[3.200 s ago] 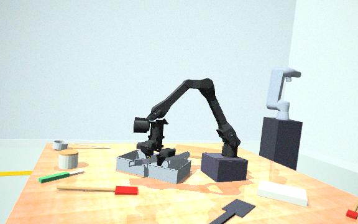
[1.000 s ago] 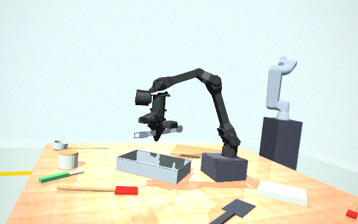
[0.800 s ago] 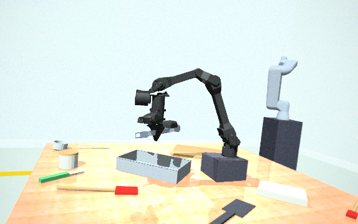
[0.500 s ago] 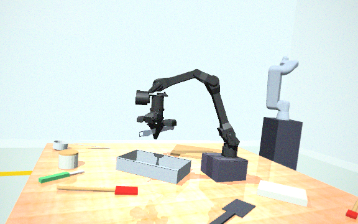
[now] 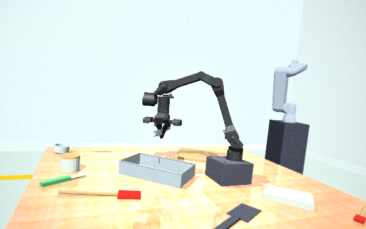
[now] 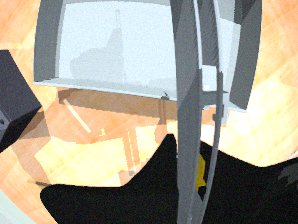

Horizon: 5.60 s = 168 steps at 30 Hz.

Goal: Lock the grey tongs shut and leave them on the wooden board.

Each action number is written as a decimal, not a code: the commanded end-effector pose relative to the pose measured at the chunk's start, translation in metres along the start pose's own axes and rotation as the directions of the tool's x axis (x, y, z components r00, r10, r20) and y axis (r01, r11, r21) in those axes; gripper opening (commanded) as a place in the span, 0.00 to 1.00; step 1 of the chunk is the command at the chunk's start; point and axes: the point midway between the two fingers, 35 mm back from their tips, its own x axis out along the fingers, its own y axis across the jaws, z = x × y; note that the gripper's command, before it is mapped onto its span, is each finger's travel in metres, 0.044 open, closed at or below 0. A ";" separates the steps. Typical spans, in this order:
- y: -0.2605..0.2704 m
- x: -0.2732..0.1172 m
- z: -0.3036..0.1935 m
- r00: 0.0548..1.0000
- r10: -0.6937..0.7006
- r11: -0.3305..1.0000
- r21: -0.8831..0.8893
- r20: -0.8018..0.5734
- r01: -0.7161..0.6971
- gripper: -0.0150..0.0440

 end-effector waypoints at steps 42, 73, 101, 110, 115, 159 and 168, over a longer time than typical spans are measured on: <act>0.038 -0.009 -0.157 1.000 -0.015 0.993 0.121 -0.018 0.017 0.00; 0.072 -0.009 -0.214 1.000 -0.014 0.185 0.983 -0.020 0.022 0.00; 0.111 -0.010 -0.260 1.000 -0.012 -0.817 0.577 -0.023 0.004 0.00; 0.126 -0.010 -0.274 1.000 -0.011 -0.969 0.245 -0.024 -0.005 0.00; 0.134 -0.010 -0.281 1.000 -0.010 -0.999 0.044 -0.025 -0.009 0.00; 0.214 -0.013 -0.332 0.999 -0.002 0.178 -0.983 -0.034 -0.033 0.00; 0.217 -0.013 -0.333 0.999 -0.002 0.237 -0.971 -0.034 -0.033 0.00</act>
